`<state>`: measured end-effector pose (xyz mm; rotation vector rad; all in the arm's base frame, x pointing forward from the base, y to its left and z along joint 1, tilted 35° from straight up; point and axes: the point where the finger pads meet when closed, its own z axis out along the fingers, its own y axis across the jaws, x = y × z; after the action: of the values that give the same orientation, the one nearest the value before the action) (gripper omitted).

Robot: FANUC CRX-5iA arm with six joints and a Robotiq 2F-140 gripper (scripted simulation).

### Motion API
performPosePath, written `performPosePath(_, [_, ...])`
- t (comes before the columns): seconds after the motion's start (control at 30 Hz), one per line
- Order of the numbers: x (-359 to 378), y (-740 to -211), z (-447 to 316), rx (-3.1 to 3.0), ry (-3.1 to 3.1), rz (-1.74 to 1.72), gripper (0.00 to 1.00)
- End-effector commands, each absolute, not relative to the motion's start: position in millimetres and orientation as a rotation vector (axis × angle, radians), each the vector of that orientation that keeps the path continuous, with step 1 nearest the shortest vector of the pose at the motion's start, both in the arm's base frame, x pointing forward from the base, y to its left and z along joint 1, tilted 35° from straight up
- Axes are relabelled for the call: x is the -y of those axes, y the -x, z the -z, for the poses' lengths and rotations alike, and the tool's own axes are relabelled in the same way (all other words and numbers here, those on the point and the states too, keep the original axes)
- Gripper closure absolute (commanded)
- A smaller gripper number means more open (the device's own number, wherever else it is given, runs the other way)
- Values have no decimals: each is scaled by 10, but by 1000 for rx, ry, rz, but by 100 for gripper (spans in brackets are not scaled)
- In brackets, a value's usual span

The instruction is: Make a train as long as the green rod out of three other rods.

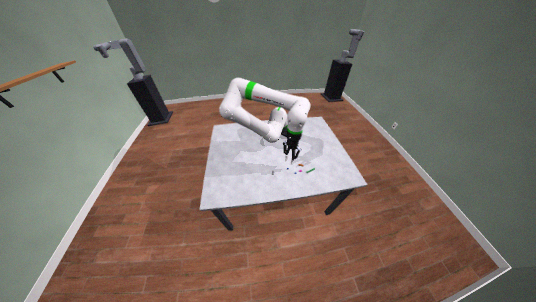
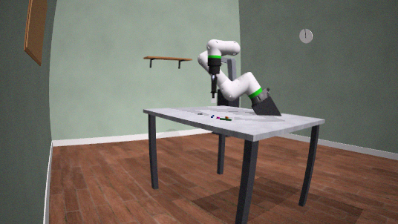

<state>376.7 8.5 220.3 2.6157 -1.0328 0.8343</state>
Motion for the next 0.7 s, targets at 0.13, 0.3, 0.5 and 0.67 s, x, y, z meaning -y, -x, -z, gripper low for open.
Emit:
performPosePath(0.13, [-90, -3763, -2209, 1033, -2616, -835, 0])
performPosePath(0.3, [-90, -3763, -2209, 1033, -2616, -835, 0])
performPosePath(0.5, [-90, -3763, -2209, 1033, -2616, -835, 0])
performPosePath(0.67, [-79, -3767, -2212, 1070, -2608, -840, 0])
